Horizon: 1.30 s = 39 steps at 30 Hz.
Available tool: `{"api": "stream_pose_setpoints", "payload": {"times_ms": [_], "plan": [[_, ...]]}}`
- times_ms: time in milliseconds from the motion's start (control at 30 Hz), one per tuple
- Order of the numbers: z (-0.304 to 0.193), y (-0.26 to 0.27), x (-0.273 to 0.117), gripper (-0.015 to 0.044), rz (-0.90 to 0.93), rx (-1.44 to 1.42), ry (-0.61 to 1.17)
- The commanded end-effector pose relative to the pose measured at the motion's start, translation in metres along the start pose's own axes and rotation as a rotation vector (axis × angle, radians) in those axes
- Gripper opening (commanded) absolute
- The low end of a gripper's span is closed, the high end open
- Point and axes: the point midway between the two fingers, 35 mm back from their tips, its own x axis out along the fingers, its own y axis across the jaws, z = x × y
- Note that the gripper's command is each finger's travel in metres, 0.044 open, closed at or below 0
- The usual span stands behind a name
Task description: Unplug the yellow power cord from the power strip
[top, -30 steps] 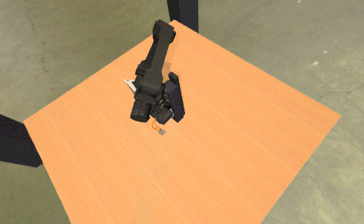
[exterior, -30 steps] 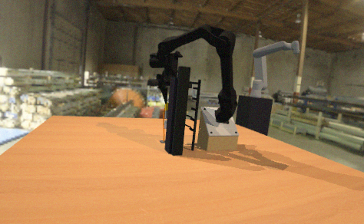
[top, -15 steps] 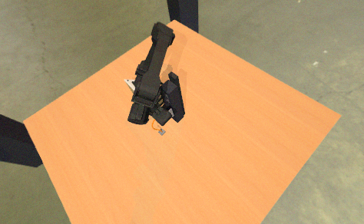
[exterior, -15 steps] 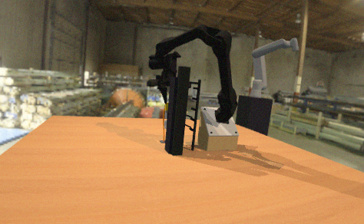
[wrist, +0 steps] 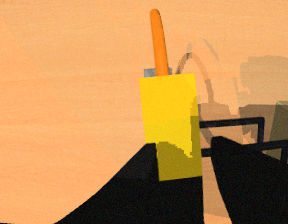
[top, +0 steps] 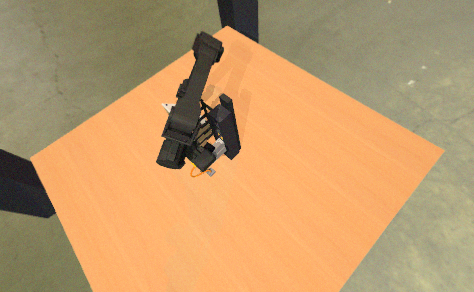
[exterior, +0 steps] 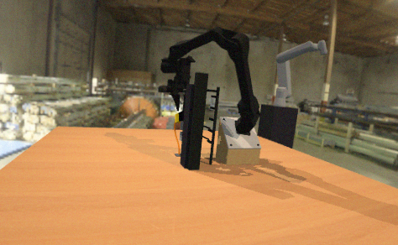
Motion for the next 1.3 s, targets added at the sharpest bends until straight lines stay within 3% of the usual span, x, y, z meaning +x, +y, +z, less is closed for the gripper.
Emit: {"api": "stream_pose_setpoints", "payload": {"times_ms": [0, 1267], "plan": [[-0.005, 0.002, 0.002, 0.016, -0.003, -0.011, 0.005], [-0.037, -0.001, -0.009, 0.016, 0.023, 0.024, -0.011]]}}
